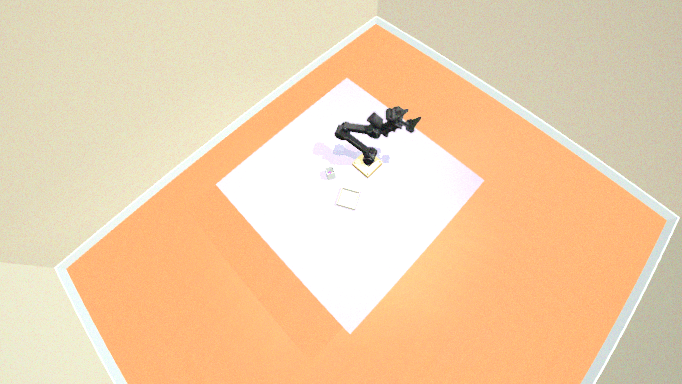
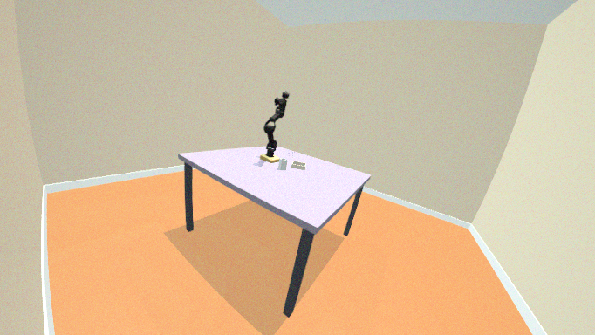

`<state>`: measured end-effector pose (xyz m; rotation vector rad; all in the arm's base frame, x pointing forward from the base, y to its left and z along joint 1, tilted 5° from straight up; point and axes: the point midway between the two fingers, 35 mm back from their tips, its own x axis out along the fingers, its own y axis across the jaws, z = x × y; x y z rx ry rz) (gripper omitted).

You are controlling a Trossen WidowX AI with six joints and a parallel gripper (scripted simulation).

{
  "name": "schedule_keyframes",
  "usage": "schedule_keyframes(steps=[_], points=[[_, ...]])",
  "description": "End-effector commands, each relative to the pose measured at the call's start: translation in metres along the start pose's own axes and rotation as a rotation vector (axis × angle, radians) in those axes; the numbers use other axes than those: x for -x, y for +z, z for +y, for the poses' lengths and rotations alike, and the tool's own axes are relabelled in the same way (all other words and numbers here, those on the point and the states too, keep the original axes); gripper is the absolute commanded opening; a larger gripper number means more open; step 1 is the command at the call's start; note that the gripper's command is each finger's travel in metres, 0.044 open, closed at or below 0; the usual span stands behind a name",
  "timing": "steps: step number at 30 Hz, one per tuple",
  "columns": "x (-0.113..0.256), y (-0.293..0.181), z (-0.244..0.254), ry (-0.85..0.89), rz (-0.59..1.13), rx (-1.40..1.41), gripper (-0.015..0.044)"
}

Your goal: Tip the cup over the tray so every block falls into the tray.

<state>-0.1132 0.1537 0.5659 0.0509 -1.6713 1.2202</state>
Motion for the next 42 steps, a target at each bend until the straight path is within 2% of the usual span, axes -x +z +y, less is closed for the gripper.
schedule_keyframes(steps=[1,20,31,42], points=[[0.008,-0.024,0.009,0.038,0.102,0.006,0.0440],[0.079,-0.131,0.026,0.119,0.608,0.003,0.0440],[0.144,-0.179,0.020,0.069,0.927,-0.021,0.0440],[0.221,-0.208,0.006,-0.061,1.244,-0.048,0.0440]])
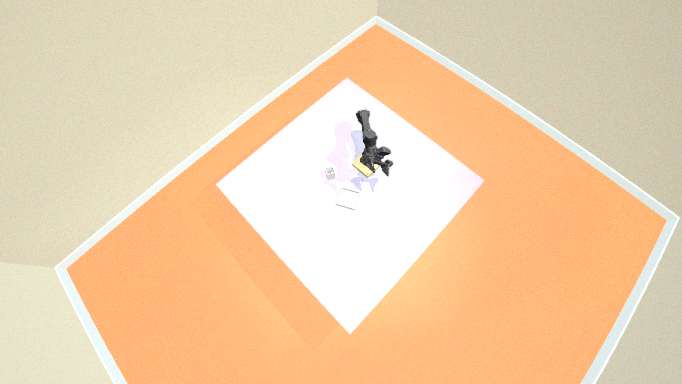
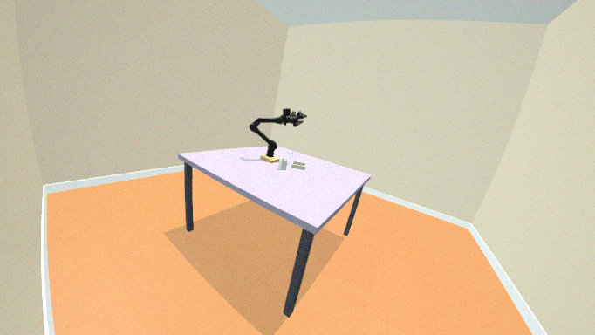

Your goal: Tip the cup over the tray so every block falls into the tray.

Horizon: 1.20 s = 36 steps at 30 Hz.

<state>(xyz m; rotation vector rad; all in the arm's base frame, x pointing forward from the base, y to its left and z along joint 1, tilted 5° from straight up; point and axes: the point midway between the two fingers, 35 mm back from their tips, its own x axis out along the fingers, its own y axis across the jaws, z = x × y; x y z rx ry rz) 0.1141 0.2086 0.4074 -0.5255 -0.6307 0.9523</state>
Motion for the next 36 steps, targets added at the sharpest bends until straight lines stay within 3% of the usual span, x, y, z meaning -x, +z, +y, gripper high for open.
schedule_keyframes(steps=[1,17,36], points=[[0.006,-0.031,-0.007,-0.046,0.119,-0.045,0.0440],[0.058,-0.138,-0.033,-0.295,0.538,-0.241,0.0440],[0.170,-0.228,-0.042,-0.747,0.944,-0.528,0.0440]])
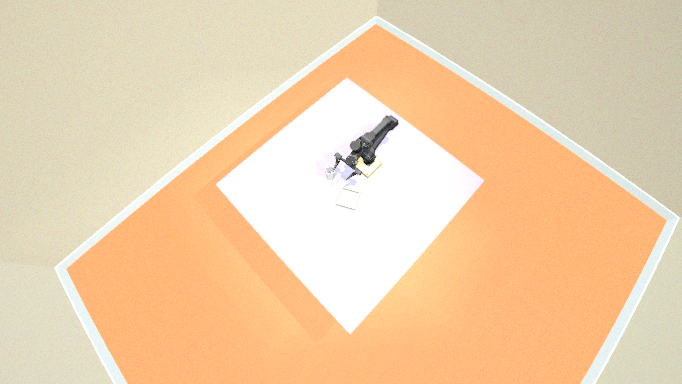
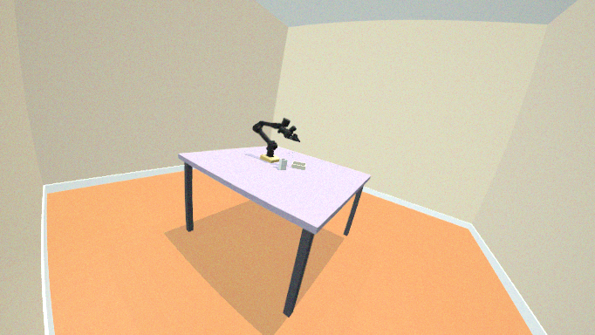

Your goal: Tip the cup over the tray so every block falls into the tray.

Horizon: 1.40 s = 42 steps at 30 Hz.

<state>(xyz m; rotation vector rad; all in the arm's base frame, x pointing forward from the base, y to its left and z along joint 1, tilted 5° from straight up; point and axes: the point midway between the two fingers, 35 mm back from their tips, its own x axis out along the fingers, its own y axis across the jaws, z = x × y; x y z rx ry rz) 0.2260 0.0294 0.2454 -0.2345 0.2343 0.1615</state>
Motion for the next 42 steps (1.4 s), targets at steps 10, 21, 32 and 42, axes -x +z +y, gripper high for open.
schedule_keyframes(steps=[10,21,32,42], points=[[0.014,-0.079,-0.056,-0.314,0.232,-0.293,0.0440],[0.032,-0.117,-0.076,-0.478,0.324,-0.451,0.0440],[0.020,-0.145,-0.071,-0.478,0.324,-0.451,0.0440],[0.008,-0.181,-0.063,-0.478,0.324,-0.452,0.0440]])
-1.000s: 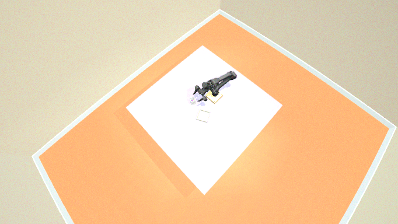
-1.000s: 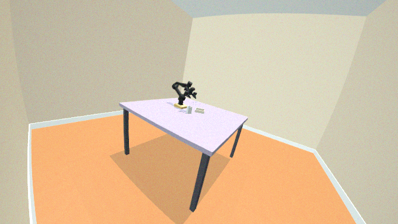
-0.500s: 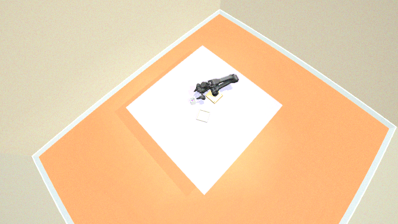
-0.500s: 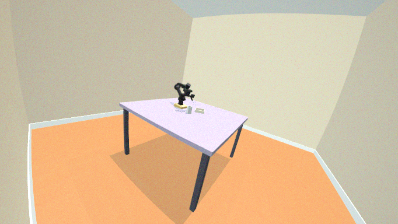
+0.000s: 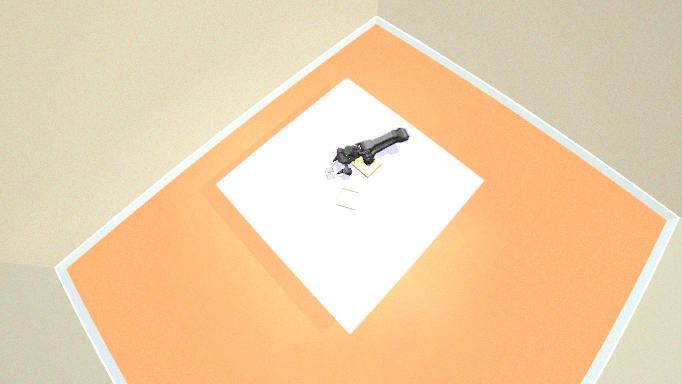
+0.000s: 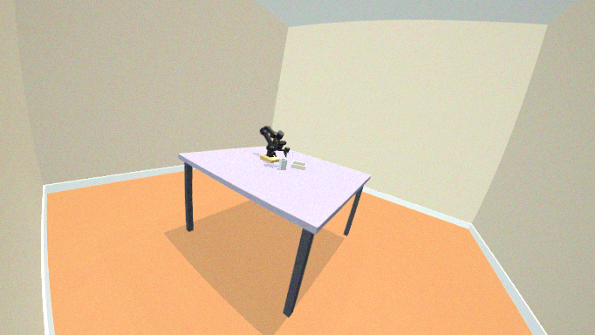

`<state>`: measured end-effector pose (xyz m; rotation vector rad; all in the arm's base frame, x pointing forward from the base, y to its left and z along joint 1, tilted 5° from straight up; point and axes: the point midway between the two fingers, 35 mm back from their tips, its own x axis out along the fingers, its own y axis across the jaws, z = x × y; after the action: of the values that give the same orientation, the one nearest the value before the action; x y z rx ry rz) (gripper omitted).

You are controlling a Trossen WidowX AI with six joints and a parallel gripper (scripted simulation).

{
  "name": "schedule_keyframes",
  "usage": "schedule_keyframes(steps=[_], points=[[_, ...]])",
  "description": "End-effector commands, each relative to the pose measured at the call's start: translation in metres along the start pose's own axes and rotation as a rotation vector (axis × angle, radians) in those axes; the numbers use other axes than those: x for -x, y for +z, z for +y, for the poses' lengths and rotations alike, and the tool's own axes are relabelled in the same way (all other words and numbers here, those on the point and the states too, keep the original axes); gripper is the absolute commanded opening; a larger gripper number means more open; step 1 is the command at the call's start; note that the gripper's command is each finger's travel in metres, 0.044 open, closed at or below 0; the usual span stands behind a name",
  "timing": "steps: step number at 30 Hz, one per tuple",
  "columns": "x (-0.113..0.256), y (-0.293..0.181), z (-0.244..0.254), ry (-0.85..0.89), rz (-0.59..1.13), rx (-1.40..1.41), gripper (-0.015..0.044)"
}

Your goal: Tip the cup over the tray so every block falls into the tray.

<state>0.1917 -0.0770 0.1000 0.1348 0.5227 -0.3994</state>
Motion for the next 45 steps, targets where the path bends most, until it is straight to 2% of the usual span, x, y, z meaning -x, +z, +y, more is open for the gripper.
schedule_keyframes(steps=[1,45], points=[[-0.006,-0.009,-0.001,-0.004,-0.002,-0.006,0.0440],[-0.074,-0.008,-0.001,-0.004,-0.006,-0.006,0.0440]])
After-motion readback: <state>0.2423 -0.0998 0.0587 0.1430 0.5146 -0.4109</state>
